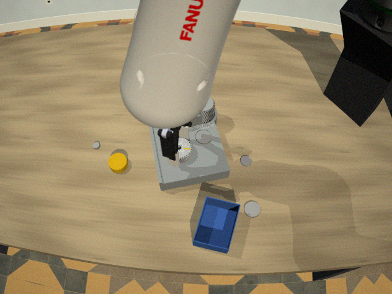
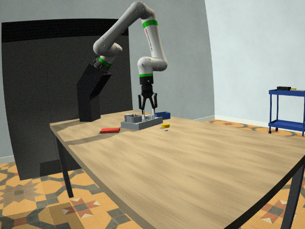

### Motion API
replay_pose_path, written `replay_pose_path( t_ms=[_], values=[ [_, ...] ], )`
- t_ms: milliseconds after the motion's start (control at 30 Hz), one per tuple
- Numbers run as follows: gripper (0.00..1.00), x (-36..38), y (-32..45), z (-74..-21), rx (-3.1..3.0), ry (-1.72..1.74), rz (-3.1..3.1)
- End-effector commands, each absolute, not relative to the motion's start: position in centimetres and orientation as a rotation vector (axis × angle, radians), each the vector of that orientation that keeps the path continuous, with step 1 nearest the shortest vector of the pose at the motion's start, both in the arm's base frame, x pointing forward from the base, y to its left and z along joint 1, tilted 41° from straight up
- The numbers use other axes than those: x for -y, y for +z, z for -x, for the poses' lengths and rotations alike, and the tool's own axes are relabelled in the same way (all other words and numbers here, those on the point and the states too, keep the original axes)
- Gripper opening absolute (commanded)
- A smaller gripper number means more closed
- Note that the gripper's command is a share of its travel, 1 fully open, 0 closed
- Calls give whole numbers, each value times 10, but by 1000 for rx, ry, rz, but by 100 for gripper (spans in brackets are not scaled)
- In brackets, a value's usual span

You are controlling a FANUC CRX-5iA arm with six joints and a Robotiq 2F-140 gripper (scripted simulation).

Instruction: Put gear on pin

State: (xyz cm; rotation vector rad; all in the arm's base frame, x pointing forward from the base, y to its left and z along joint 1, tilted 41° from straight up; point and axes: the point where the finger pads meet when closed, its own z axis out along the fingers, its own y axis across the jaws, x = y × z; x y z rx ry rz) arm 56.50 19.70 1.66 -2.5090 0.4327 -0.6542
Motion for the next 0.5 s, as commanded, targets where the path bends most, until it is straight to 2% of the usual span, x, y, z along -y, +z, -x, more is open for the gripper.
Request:
replay_pose_path(
  t_ms=[0, 467],
  values=[
    [0, -197, 16, -565, -433, -654, 2509],
    [0, -194, 21, -562, -433, -654, 2509]
  ],
)
